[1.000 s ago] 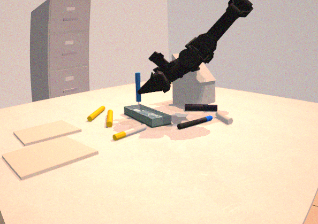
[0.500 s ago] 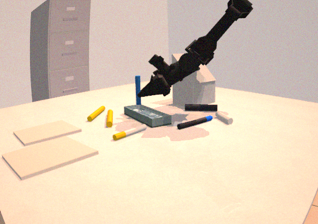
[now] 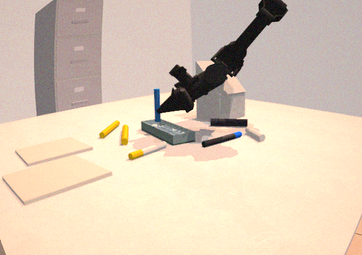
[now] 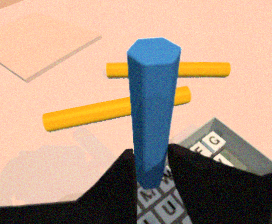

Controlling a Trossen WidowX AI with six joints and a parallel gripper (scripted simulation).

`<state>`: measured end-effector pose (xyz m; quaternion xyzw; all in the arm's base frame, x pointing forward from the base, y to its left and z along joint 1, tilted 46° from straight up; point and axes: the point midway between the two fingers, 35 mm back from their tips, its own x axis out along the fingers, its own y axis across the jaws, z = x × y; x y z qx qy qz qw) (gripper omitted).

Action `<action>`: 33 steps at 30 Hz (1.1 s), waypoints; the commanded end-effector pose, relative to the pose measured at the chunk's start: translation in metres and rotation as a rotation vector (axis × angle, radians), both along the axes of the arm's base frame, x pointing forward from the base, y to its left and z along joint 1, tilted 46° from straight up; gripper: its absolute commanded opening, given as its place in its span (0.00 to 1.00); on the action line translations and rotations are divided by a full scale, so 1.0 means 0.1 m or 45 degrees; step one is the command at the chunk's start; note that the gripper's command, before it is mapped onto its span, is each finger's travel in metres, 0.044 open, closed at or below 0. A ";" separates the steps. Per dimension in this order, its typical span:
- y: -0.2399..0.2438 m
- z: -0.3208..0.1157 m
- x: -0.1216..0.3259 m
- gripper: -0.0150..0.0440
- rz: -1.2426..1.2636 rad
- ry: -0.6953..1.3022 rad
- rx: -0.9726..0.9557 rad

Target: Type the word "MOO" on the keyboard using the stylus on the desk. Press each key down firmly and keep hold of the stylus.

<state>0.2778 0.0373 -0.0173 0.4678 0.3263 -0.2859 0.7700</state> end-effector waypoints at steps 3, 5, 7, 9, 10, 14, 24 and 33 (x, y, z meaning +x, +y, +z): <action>0.00 0.00 0.01 0.39 -0.007 -0.007 0.000; 0.00 0.00 0.01 0.39 -0.007 -0.007 0.000; 0.00 0.00 0.01 0.39 -0.007 -0.007 0.000; -0.01 0.01 0.01 0.39 -0.007 -0.007 0.000; -0.02 0.02 0.01 0.39 -0.007 -0.007 0.000; -0.09 0.09 0.01 0.39 -0.007 -0.006 0.000; -0.26 0.26 -0.03 0.39 -0.007 -0.009 -0.002; -0.23 0.26 -0.02 0.25 -0.013 -0.013 -0.001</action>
